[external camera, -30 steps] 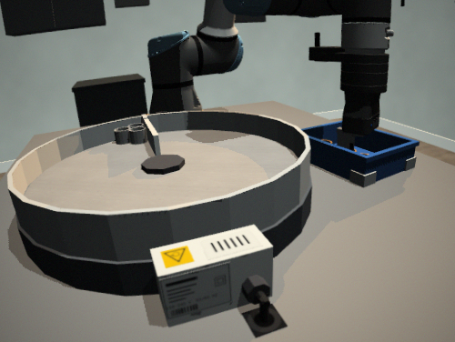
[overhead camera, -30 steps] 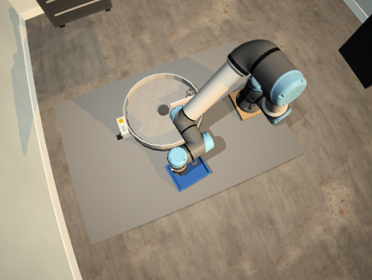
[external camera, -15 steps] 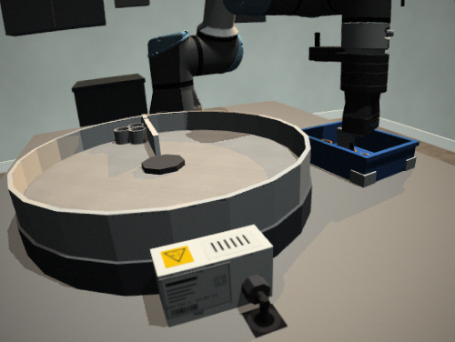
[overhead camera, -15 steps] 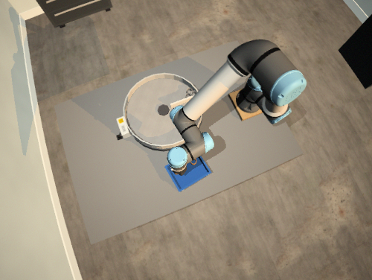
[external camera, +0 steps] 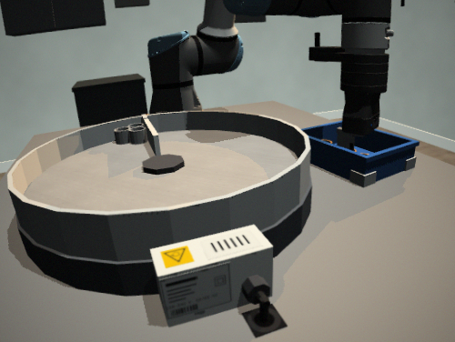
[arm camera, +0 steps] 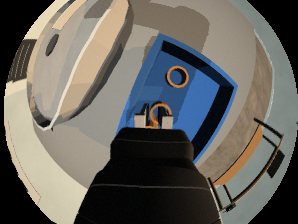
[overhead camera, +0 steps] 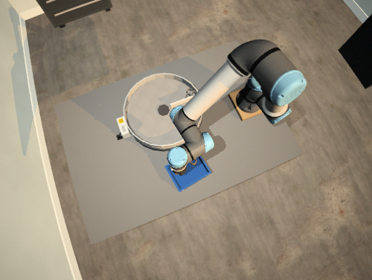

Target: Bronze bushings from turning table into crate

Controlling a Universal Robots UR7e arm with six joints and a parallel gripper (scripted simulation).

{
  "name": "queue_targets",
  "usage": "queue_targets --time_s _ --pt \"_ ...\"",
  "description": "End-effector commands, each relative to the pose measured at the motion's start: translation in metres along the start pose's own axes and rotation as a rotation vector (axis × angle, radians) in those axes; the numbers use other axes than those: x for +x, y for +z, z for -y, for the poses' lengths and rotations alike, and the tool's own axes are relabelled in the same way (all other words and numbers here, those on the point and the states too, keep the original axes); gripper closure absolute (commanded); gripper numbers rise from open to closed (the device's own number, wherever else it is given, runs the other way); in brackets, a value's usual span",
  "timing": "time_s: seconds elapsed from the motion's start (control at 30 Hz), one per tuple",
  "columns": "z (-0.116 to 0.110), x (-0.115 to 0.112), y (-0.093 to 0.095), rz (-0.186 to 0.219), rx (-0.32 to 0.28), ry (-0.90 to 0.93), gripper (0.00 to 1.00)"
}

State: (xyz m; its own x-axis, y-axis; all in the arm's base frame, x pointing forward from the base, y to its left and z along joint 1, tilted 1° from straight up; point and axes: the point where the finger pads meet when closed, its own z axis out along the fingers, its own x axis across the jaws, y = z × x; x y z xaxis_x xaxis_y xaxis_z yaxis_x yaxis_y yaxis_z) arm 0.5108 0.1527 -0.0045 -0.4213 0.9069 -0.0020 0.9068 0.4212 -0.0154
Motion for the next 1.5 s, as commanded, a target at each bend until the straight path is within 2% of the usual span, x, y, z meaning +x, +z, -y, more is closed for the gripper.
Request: queue_targets --time_s 0.0,1.17,1.47 --pt "-0.0005 -0.0002 -0.0006 0.001 -0.002 0.0 0.58" --pt "-0.0005 -0.0002 -0.0006 0.001 -0.002 0.0 0.58" --pt "-0.0006 -0.0003 -0.0064 0.001 -0.002 0.0 0.58"
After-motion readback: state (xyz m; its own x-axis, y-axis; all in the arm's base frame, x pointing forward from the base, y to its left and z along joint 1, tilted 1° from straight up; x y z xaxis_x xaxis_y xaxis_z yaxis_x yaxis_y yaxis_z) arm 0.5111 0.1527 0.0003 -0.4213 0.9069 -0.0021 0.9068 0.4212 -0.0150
